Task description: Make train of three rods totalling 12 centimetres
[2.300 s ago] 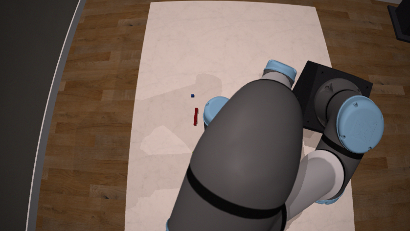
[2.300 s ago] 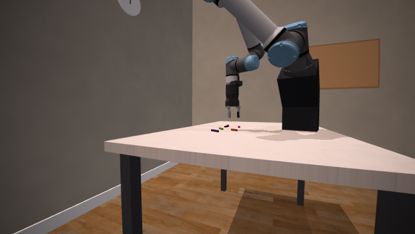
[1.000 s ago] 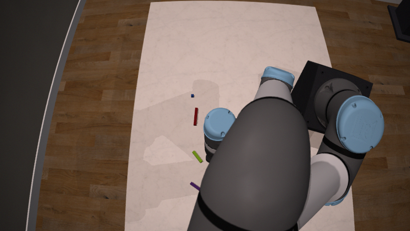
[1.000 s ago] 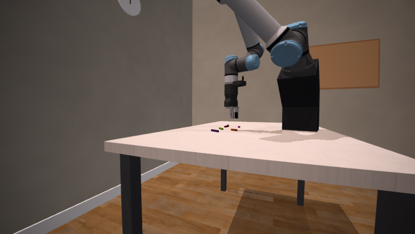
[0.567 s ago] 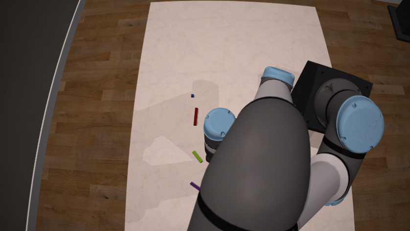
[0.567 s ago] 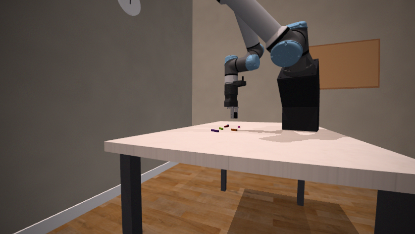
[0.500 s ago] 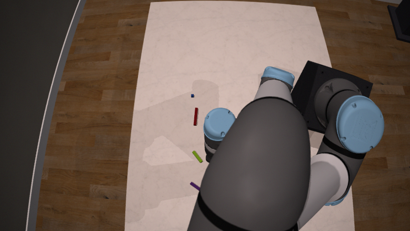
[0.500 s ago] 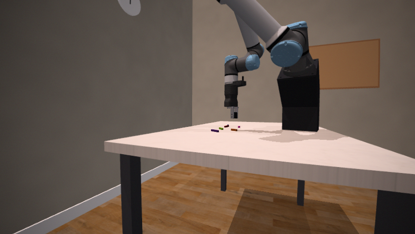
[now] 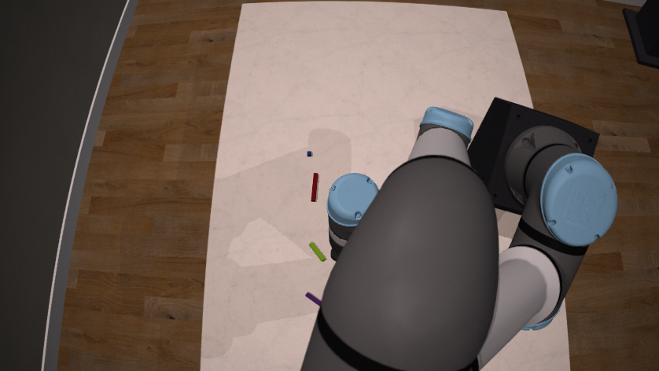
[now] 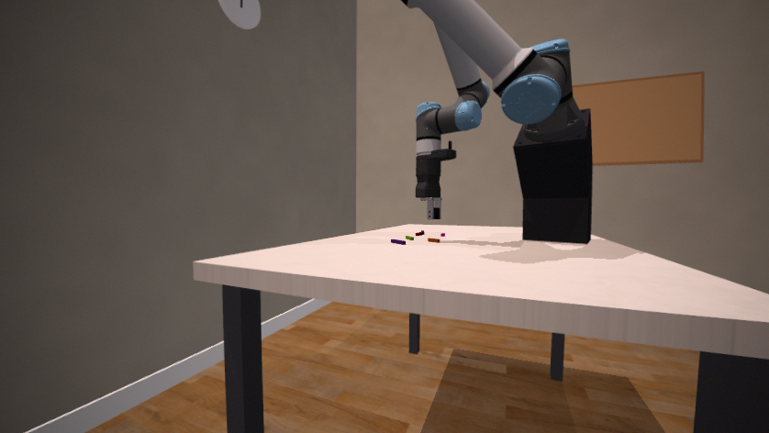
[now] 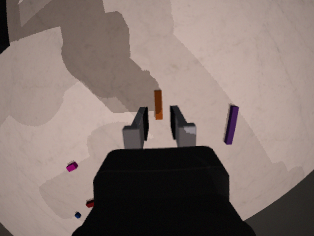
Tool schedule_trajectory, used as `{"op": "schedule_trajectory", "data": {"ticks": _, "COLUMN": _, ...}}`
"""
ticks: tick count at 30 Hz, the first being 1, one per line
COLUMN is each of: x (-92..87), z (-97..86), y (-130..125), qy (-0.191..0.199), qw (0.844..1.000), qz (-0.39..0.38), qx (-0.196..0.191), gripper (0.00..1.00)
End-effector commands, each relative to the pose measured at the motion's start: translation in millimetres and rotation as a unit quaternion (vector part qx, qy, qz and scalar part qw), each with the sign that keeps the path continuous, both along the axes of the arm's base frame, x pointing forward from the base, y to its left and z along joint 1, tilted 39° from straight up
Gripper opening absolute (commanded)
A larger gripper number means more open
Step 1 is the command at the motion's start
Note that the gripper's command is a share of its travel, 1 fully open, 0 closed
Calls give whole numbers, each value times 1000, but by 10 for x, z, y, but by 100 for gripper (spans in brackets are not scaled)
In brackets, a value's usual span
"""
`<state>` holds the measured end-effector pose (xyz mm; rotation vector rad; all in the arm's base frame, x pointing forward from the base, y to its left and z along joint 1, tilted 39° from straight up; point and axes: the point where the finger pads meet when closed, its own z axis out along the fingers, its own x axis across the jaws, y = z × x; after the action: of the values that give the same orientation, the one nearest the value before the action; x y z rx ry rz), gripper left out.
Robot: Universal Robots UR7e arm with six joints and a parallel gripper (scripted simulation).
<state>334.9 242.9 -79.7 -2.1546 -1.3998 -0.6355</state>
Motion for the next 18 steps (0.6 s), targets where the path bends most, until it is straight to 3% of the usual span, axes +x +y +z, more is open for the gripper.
{"op": "schedule_trajectory", "data": {"ticks": 1, "x": 4, "z": -2, "y": 1, "qy": 0, "qw": 1000, "qz": 0, "qx": 0, "gripper": 54}}
{"op": "schedule_trajectory", "data": {"ticks": 18, "x": 17, "z": -94, "y": 74, "qy": 0, "qw": 1000, "qz": 0, "qx": 0, "gripper": 54}}
